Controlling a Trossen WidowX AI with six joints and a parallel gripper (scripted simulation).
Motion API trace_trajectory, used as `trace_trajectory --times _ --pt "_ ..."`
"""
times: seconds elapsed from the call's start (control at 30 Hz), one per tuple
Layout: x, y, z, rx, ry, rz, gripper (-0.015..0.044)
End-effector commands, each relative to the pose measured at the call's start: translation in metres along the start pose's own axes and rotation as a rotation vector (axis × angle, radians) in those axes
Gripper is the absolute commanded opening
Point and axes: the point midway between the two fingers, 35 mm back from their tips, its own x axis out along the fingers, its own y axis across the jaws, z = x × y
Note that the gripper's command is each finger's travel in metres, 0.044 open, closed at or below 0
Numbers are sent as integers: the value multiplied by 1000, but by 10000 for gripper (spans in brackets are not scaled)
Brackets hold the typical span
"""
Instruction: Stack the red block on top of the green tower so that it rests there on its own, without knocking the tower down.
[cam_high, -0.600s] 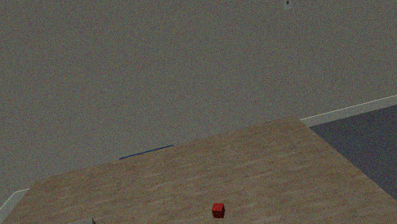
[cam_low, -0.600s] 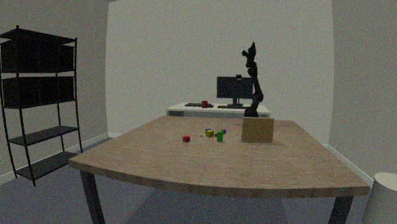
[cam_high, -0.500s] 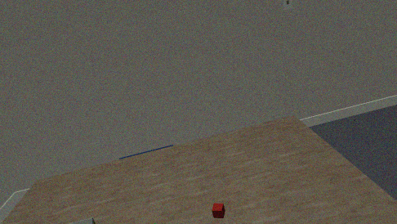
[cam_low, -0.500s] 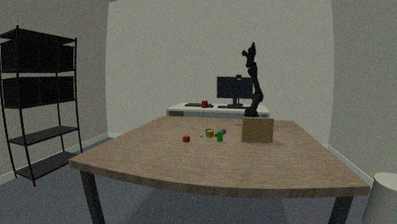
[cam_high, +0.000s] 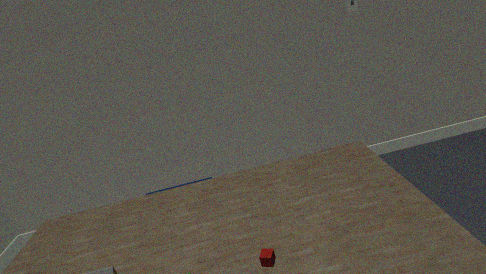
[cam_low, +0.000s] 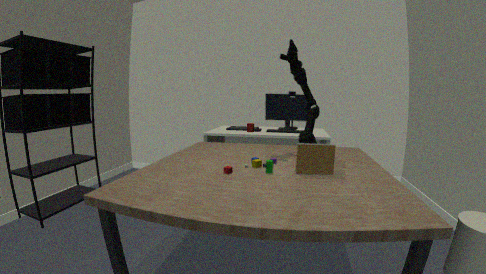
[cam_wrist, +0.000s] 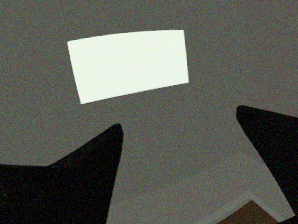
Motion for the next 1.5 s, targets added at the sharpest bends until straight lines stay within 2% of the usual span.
trace_trajectory --times 0.0,0.37,0.67,1.03,1.47 --pt "25 -53 48 11 -133 -135 440" --pt "39 -179 146 -18 -357 -484 440" --pt "16 -292 223 -15 -559 -818 440" --pt "-61 -425 292 -32 -742 -1310 440" --pt "-183 -544 319 -11 -783 -1896 440"
